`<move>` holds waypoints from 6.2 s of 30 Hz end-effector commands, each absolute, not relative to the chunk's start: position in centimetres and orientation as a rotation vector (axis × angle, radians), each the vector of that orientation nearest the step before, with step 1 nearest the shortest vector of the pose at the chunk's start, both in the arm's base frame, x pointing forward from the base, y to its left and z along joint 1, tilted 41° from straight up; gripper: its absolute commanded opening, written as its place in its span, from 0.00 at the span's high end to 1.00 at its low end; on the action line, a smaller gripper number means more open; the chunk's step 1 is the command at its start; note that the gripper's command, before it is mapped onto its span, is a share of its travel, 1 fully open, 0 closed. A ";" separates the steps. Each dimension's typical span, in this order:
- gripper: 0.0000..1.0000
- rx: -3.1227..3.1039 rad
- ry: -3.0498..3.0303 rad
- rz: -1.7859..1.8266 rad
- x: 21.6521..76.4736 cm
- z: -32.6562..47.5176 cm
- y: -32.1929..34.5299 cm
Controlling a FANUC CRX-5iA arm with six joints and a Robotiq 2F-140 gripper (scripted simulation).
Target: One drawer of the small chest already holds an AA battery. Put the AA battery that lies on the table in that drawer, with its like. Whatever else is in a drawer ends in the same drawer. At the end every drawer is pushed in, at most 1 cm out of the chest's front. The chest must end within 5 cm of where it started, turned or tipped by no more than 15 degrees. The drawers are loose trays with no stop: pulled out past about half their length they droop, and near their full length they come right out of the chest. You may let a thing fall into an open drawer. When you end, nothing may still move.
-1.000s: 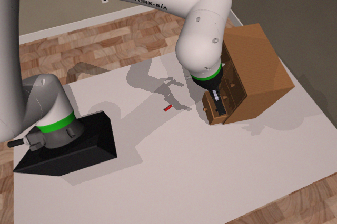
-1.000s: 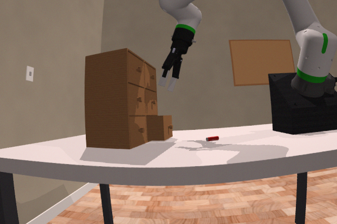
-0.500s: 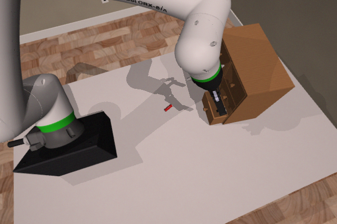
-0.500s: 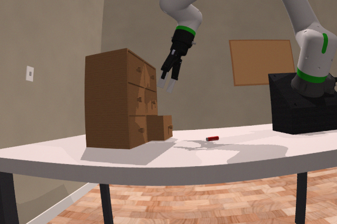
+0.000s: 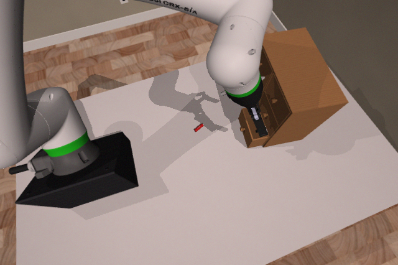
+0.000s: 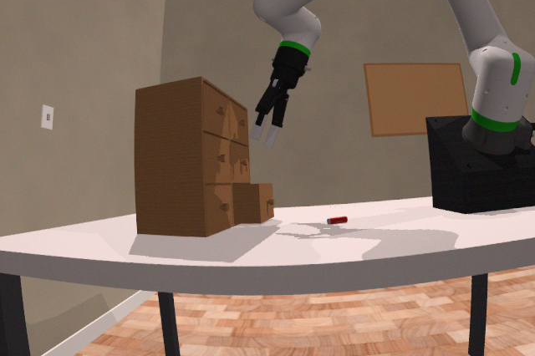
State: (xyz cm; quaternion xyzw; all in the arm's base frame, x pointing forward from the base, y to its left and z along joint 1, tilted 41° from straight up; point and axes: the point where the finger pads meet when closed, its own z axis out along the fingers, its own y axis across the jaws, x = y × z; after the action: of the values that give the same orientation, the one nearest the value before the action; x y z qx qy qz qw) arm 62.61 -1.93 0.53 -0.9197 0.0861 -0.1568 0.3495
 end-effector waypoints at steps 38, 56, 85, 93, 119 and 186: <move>0.00 -2.384 0.222 -0.403 62.5 0.6 -2.0; 0.00 -2.428 0.104 -0.053 55.5 6.7 -6.6; 0.00 -2.433 0.066 0.075 53.0 8.8 -8.2; 0.00 -2.433 0.081 0.081 52.9 8.8 -8.2; 0.00 -2.419 0.320 0.169 51.9 8.7 -7.9; 0.00 -1.659 2.022 0.782 44.0 7.4 -5.4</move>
State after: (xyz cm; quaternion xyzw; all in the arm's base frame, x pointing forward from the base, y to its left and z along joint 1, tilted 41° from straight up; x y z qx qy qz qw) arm 44.76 -5.61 7.53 -0.6458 0.6801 0.2650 0.2243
